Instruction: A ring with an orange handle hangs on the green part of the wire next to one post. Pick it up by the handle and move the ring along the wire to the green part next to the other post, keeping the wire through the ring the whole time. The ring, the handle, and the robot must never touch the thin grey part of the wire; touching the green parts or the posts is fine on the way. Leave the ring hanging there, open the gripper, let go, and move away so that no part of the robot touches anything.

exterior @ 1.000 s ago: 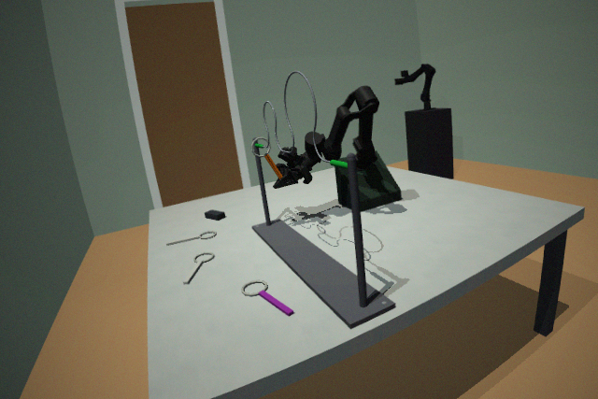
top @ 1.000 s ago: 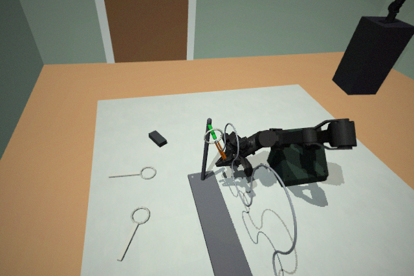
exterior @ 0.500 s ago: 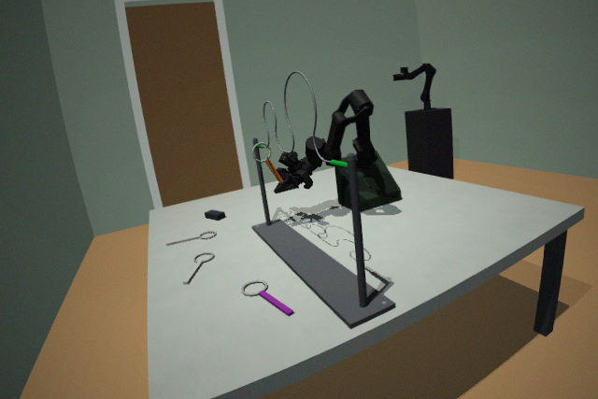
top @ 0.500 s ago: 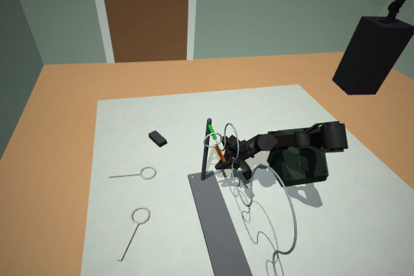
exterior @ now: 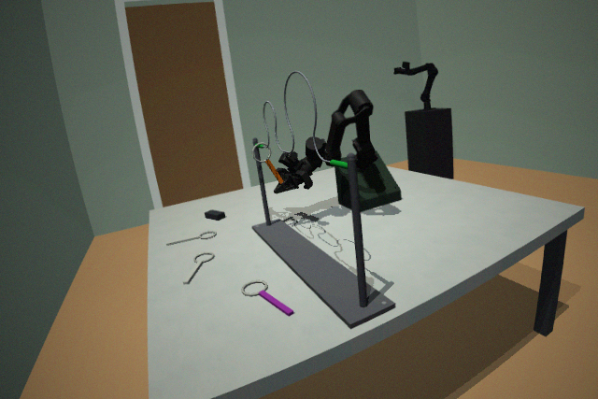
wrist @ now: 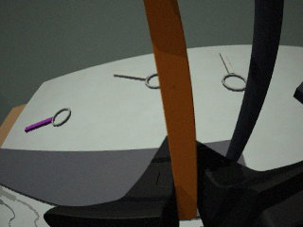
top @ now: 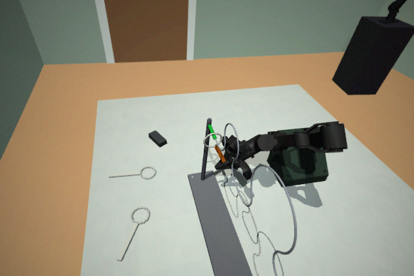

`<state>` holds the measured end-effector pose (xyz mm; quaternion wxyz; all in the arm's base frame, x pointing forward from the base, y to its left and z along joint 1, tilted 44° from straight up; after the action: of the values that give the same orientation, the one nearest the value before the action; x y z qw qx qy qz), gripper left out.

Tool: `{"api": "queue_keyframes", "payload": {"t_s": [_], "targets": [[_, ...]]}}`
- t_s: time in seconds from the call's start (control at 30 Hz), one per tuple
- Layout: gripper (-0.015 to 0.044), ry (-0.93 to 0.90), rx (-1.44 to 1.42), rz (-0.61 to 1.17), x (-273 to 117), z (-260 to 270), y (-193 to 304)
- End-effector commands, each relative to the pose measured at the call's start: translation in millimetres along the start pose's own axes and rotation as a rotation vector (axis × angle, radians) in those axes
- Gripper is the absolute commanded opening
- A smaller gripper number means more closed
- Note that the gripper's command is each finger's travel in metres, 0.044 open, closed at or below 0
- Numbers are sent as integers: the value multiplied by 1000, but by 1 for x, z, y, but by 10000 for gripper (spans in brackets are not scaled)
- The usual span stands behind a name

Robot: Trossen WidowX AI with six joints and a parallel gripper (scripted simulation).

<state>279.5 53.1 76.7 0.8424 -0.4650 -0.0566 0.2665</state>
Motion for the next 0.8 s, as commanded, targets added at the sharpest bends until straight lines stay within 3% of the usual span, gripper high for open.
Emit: {"api": "queue_keyframes", "payload": {"t_s": [0.0, 0.37, 0.77], "targets": [[-124, 0, 0, 0, 0, 0, 0], [160, 0, 0, 0, -2, 0, 0], [160, 3, 5, 2, -45, -1, 0]]}}
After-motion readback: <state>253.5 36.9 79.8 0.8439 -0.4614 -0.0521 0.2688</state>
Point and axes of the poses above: the point midway between the two fingers, 35 mm back from their tips, its own x axis out along the fingers, its own z axis across the jaws, y = z × x, the point moved 9 cm from there along -x, back along the fingers, and after that the axes turned 12 degrees about -x, right-handed, at the moved point
